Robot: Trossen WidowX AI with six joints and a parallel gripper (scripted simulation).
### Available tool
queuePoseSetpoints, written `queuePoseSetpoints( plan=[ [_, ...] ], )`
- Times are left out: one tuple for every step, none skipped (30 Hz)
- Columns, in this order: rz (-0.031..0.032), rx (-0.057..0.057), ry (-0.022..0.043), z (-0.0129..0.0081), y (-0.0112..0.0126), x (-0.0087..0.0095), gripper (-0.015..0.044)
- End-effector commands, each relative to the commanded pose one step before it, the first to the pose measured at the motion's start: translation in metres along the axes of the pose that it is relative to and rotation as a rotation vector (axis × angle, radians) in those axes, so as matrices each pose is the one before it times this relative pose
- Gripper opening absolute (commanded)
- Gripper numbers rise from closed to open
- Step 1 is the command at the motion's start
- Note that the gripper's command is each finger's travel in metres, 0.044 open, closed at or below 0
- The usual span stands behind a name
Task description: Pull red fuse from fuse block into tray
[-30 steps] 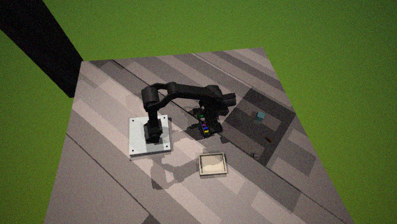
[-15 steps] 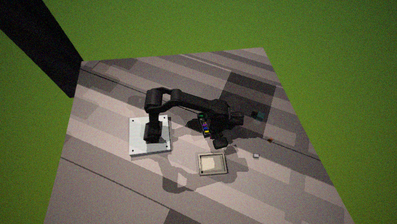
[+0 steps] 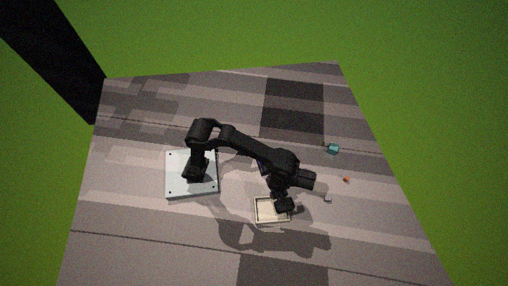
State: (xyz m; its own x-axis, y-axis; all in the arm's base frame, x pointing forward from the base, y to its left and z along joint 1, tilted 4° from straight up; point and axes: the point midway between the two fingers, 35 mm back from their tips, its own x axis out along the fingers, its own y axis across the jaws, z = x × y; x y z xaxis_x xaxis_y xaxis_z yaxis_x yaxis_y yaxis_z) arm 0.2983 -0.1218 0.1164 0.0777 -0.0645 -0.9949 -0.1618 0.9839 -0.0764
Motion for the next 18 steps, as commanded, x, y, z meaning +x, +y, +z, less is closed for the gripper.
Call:
queuePoseSetpoints(
  plan=[
    [-0.00079, -0.0041, -0.00238, -0.007, -0.01789, -0.00079, 0.0],
    [-0.00084, -0.0001, 0.00004, -0.00245, -0.00495, -0.00008, 0.0],
    [-0.00087, -0.0001, 0.00005, -0.00254, -0.00492, -0.00009, 0.0],
    [-0.00072, -0.0001, 0.00004, -0.00214, -0.004, -0.00007, 0.0],
    [-0.00044, 0.0, 0.00003, -0.00132, -0.00239, -0.00004, 0.0],
    [-0.00015, 0.0, 0.00001, -0.00044, -0.00079, -0.00001, 0.0],
    [0.0, 0.0, 0.0, 0.0, 0.0, 0.0, 0.0],
    [0.0, 0.0, 0.0, 0.00001, -0.00001, 0.00026, 0.0],
    [0.0, 0.0, 0.0, 0.00004, -0.00003, 0.00079, 0.0],
    [0.0, 0.0, 0.0, 0.00007, -0.00005, 0.00132, 0.0],
    [-0.00001, 0.0, 0.0, 0.00007, -0.00006, 0.00163, 0.0],
    [0.0, 0.0, 0.0, 0.00007, -0.00005, 0.00163, 0.0],
    [0.0, 0.0, 0.0, 0.00006, -0.00005, 0.00162, 0.0],
    [0.0, 0.0, 0.0, 0.00005, -0.00004, 0.00162, 0.0],
    [0.0, 0.0, 0.0, 0.00004, -0.00003, 0.00162, 0.0],
    [0.0, 0.0, 0.0, 0.00004, -0.00003, 0.00162, 0.0],
    [0.0, 0.0, 0.0, 0.00003, -0.00002, 0.00162, 0.0],
    [0.0, 0.0, 0.0, 0.00002, -0.00002, 0.00162, 0.0]
  ],
)
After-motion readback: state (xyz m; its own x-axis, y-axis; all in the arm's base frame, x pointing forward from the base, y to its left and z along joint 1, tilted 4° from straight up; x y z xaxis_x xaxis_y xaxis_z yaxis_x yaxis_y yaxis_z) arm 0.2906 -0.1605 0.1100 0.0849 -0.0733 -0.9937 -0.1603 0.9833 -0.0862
